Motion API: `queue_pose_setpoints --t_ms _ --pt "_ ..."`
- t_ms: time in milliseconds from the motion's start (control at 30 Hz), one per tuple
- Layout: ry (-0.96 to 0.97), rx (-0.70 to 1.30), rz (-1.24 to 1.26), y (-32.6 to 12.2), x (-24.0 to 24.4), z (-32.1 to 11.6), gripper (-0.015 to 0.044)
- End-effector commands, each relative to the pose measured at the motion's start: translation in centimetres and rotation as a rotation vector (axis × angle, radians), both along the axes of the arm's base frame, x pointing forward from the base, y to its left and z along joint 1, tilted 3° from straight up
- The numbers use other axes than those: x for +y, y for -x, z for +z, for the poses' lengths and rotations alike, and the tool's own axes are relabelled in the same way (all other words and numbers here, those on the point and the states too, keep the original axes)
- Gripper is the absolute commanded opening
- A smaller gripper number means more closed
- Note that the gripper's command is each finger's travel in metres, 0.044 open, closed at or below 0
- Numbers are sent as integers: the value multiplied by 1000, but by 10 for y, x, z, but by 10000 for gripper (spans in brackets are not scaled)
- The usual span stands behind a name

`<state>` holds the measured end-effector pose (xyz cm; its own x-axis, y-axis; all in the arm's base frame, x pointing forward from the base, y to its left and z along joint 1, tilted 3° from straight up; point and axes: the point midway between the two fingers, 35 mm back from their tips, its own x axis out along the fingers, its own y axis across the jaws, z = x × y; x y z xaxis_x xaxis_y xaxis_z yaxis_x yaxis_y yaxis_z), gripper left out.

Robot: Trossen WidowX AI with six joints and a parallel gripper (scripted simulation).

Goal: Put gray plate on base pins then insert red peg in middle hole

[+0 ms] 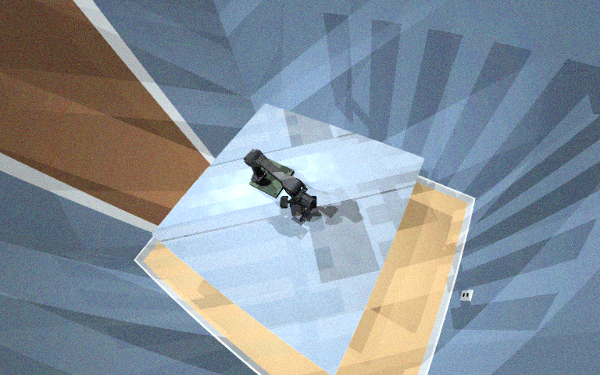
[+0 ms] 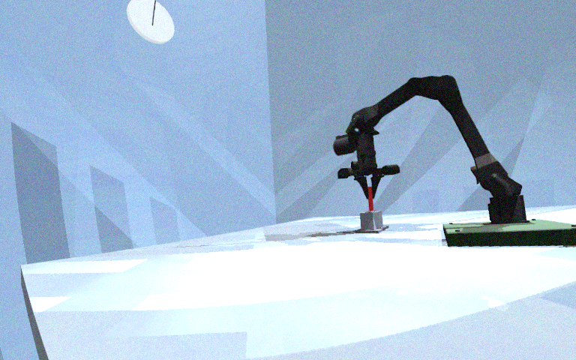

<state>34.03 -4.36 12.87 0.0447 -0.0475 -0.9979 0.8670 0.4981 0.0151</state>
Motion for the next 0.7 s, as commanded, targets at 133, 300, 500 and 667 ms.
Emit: queue_pose_setpoints --t_ms 133,300,500,667 --pt "0 -1 0 0 0 1 0" --pt "0 -1 0 -1 0 -1 0" --pt "0 -1 0 -2 -1 -1 0" --pt "0 0 0 -1 0 -1 0"
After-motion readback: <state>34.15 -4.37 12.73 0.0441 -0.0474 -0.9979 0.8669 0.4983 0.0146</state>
